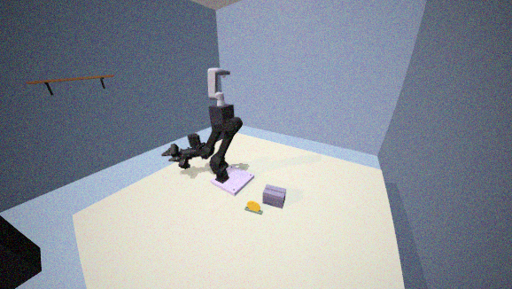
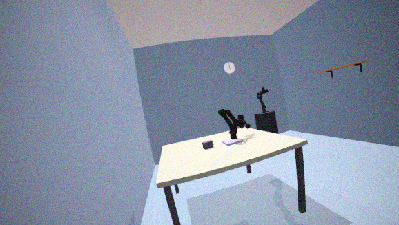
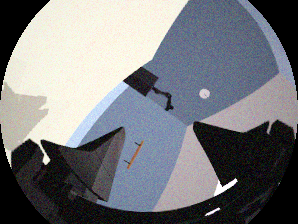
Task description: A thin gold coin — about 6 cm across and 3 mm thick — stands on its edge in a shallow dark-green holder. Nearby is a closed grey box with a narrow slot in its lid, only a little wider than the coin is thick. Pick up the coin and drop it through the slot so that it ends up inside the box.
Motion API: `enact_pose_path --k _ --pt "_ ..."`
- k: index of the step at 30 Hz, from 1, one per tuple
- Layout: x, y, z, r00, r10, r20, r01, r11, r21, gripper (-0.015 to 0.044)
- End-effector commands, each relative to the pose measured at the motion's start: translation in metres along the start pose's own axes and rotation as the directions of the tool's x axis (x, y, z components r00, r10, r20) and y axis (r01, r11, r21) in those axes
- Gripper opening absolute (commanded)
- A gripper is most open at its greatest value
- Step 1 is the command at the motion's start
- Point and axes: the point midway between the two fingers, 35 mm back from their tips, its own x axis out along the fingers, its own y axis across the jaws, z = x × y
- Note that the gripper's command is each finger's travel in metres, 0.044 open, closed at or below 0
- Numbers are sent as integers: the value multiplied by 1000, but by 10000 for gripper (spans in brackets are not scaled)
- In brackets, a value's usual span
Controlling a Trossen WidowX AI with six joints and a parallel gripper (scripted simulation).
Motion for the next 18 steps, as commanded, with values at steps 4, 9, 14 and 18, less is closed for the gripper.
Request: enact_pose_path --k 4,9,14,18 --pt "17 -14 22 993 -17 114 5 994 106 295" --pt "40 -49 73 938 -42 344 -59 958 279 164" --pt "44 -89 130 834 -51 550 -179 917 356 161" --pt "33 -122 177 721 -39 692 -291 889 353 161"
